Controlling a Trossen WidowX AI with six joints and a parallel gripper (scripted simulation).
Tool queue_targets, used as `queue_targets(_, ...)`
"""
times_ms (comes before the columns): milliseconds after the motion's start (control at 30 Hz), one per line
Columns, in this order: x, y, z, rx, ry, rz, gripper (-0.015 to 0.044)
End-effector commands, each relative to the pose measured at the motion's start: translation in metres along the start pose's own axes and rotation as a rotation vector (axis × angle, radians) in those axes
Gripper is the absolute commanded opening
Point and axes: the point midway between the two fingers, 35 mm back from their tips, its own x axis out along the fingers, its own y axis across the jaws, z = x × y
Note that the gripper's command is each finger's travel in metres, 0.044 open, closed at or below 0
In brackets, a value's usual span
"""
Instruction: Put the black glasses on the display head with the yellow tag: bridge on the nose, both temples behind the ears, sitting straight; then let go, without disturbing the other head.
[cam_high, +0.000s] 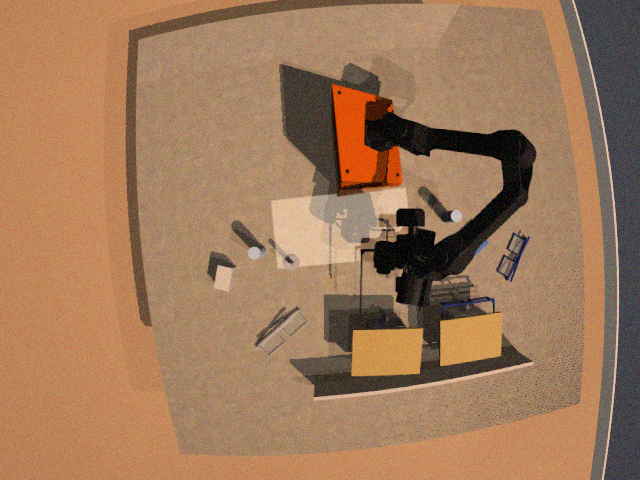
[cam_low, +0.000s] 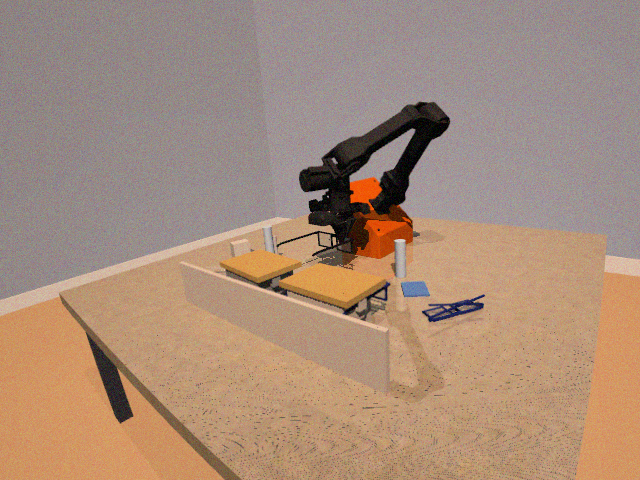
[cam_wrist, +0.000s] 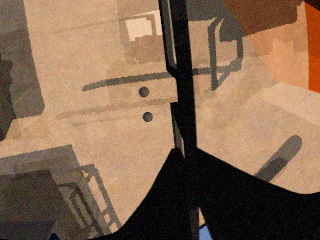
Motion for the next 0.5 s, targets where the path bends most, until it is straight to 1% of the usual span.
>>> queue_targets(0, 0.005, -0.002, 0.0, 0.006, -0.002, -0.006, 0.0)
queue_targets(467, 0.021, -0.002, 0.002, 0.006, 0.012, -0.006, 0.0)
